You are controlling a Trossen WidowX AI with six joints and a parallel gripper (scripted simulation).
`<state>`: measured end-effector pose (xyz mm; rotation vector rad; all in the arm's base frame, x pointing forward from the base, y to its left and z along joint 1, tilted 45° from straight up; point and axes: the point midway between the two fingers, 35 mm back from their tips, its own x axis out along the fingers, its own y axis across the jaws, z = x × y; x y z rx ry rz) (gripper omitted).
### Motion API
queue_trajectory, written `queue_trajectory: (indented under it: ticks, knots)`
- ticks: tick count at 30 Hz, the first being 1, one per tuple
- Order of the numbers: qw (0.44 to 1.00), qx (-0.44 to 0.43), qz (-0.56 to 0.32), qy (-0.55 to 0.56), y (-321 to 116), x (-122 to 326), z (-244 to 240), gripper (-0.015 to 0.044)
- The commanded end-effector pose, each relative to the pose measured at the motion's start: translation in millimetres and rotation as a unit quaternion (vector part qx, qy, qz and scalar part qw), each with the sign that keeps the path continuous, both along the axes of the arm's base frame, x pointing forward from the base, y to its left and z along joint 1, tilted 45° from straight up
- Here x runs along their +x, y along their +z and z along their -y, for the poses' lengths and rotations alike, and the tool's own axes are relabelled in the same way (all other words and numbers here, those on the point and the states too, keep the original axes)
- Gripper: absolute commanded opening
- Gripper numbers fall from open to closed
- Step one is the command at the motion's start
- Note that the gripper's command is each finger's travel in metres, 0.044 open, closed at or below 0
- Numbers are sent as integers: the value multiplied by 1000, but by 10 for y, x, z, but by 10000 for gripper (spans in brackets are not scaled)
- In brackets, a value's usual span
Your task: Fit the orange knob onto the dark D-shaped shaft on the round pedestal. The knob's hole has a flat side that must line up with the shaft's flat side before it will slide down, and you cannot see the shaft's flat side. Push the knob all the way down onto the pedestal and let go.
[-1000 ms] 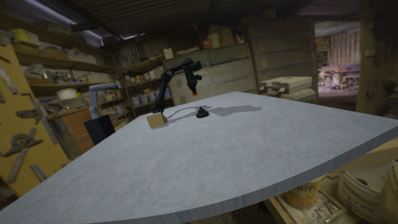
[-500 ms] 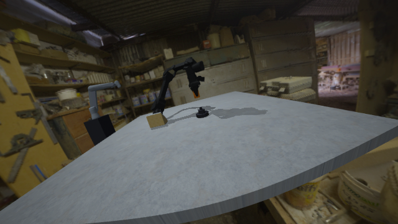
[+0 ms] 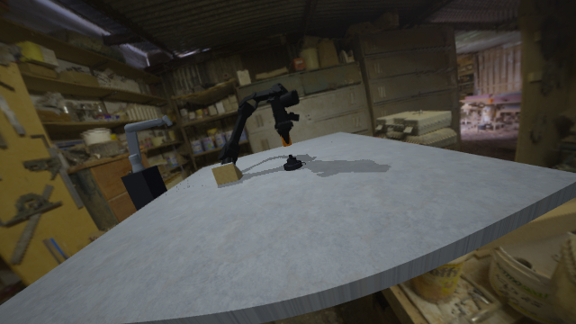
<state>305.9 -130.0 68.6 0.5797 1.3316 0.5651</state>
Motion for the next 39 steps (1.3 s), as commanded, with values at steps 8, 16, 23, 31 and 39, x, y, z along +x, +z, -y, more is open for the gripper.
queue_trajectory:
  ticks: [8,16,23,31,39]
  knots:
    - [1000,-1,2,7,-331,5,164,0]
    - [1000,-1,2,7,-416,20,111,0]
    - [1000,-1,2,7,-534,42,-2,0]
    - [1000,-1,4,10,-528,44,6,0]
    - [1000,-1,4,10,-529,47,-2,0]
